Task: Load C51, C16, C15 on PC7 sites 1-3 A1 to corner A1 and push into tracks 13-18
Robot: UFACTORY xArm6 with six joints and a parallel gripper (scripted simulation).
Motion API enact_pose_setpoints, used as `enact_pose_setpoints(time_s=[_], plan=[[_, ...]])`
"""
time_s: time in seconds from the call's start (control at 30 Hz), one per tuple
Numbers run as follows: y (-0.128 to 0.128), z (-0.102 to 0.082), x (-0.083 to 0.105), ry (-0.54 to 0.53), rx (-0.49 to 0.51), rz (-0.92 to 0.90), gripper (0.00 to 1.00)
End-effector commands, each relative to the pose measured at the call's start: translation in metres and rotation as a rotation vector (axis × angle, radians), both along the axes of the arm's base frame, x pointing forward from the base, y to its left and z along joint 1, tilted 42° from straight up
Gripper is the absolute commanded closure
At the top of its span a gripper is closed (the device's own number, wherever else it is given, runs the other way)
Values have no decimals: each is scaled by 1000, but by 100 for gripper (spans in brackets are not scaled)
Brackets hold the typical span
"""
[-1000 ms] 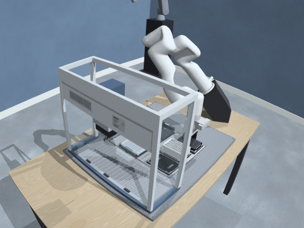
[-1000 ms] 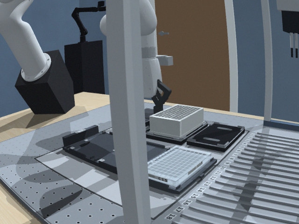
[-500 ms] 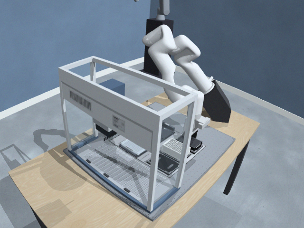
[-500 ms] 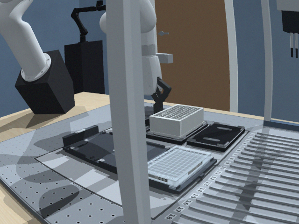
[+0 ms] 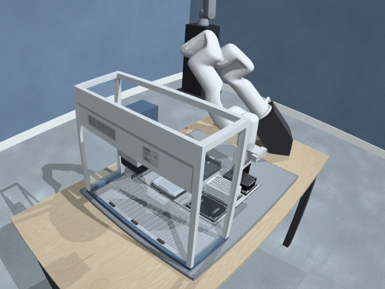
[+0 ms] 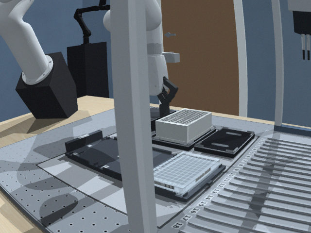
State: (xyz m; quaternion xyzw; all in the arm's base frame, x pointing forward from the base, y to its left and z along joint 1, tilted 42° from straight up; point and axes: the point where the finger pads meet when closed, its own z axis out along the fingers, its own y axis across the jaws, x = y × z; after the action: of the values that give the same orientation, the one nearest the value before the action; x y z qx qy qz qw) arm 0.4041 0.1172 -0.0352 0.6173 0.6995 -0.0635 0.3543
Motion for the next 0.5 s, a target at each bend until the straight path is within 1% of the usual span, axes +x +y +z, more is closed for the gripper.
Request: enact_pose_setpoints(time_s=[0.0,0.33,0.47], plan=[[2,3,-1,-1,1,1,100],[3,4,-2,-1,1,1,100],[7,9,-4,-1,2,1,100]])
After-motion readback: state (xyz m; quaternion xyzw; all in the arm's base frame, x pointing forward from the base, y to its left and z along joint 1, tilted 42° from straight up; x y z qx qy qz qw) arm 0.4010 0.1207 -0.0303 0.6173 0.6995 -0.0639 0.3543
